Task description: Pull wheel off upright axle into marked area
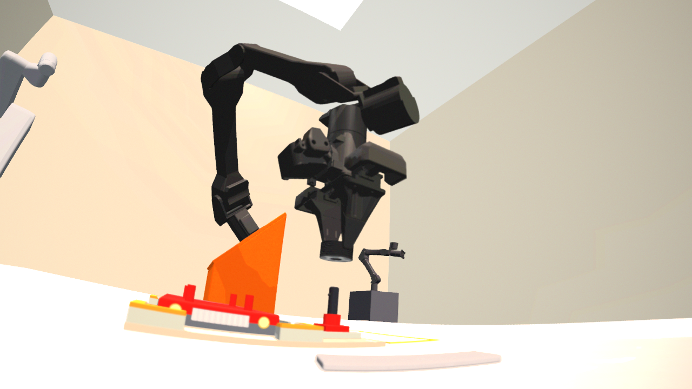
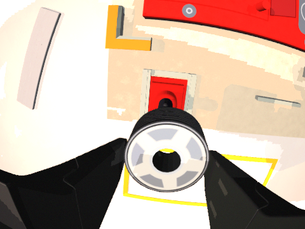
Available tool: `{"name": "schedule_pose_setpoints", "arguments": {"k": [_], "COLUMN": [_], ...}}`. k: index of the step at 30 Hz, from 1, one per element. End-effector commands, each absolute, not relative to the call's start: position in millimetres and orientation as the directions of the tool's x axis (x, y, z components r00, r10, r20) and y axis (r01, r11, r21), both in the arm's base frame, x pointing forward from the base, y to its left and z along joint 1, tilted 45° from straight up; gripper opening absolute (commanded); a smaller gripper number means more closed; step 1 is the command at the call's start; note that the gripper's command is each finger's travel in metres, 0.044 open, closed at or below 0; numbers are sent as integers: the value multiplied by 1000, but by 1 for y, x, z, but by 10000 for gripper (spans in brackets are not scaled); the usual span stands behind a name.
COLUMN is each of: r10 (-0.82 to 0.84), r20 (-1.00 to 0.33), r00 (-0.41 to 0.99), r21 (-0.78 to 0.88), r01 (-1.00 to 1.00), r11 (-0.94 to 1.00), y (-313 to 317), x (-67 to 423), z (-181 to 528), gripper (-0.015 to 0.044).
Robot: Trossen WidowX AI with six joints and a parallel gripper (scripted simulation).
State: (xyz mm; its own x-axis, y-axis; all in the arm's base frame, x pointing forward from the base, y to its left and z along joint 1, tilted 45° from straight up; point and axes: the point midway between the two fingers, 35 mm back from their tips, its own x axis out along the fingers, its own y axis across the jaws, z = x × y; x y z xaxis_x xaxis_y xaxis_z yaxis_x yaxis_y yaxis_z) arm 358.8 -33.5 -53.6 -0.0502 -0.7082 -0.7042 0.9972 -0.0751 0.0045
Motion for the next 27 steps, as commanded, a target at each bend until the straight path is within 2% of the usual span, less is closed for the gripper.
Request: {"name": "schedule_pose_setpoints", "arguments": {"k": [1, 27], "r10": [-708, -700], "r20": [-705, -713], "r00": [-52, -50], "r21": [3, 10], "r01": [997, 997], "r11": [-76, -82], "y": [-32, 45], "x": [358, 309], "z": [-56, -118], "gripper": [0, 0]}}
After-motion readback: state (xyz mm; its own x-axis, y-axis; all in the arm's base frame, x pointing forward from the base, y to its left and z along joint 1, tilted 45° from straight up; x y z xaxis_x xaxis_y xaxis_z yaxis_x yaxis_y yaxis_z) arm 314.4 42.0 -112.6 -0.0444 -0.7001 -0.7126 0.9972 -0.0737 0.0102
